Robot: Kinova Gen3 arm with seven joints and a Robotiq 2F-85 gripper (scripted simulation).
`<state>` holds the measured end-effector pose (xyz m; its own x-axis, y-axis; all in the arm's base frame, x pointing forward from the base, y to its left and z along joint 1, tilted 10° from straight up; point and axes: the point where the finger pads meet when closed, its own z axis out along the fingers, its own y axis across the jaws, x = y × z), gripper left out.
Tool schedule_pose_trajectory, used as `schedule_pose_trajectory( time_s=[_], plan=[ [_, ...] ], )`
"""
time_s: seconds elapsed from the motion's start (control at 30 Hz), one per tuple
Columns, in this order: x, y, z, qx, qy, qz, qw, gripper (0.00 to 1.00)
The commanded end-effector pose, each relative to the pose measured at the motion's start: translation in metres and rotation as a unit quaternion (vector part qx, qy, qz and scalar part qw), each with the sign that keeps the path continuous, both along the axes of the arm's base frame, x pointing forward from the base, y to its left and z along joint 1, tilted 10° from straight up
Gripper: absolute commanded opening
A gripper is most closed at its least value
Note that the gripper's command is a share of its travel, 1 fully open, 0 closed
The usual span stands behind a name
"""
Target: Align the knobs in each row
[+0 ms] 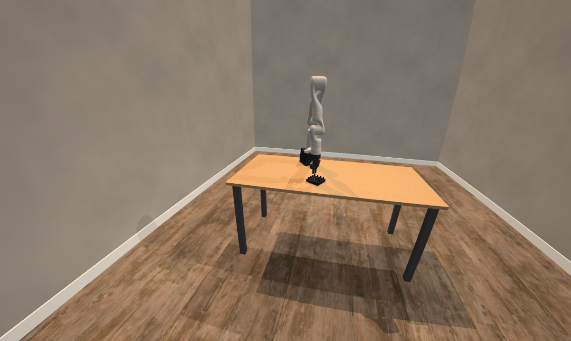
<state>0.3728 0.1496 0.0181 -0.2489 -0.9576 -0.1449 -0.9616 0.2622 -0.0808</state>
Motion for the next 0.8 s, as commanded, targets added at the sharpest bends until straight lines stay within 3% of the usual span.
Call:
schedule_pose_trajectory(
  time_s=[0.0, 0.43, 0.6, 0.77],
  plan=[
    [-0.001, -0.001, 0.0, -0.001, 0.0, 0.014, 1.0, 0.19],
    [-0.008, 0.0, -0.002, -0.015, -0.005, 0.144, 0.989, 0.19],
    [-0.012, 0.0, -0.002, -0.023, -0.009, 0.224, 0.974, 0.19],
    [-0.016, 0.0, -0.003, -0.031, -0.014, 0.315, 0.949, 0.19]
  ],
)
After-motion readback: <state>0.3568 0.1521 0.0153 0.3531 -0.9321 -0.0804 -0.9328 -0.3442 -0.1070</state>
